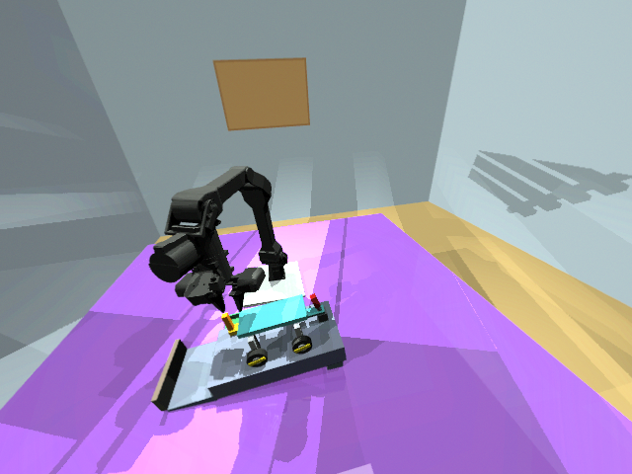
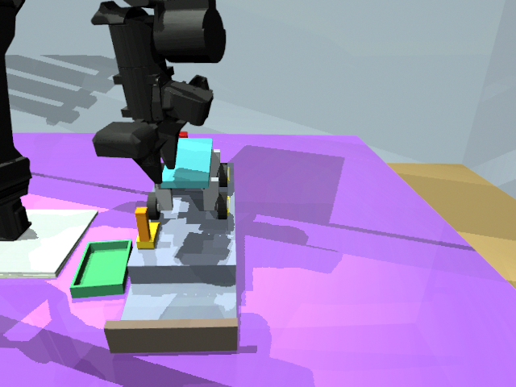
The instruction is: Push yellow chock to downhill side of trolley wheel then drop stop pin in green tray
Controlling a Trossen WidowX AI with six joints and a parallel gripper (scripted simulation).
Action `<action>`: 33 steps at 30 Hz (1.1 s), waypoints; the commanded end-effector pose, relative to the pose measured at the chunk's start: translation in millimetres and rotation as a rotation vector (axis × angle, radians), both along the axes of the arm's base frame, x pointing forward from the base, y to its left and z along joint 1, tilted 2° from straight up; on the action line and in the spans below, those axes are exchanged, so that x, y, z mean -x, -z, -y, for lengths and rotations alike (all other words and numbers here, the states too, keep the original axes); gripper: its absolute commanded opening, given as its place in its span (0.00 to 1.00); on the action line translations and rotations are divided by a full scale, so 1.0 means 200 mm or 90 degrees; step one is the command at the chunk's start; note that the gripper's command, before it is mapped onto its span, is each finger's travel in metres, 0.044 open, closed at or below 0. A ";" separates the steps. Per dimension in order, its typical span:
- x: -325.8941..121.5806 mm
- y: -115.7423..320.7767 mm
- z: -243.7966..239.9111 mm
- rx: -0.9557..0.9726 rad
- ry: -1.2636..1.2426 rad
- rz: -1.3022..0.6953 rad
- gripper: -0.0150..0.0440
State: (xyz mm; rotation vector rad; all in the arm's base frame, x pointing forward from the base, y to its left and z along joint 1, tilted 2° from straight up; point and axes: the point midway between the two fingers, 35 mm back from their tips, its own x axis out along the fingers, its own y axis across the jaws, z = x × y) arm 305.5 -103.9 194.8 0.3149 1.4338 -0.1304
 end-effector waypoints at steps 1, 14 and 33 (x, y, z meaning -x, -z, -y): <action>-0.04 -0.04 -0.12 -0.032 0.101 -0.004 0.58; -0.07 -0.10 -0.43 -0.131 0.395 -0.073 0.58; -0.03 -0.19 -0.86 -0.196 0.746 -0.213 0.58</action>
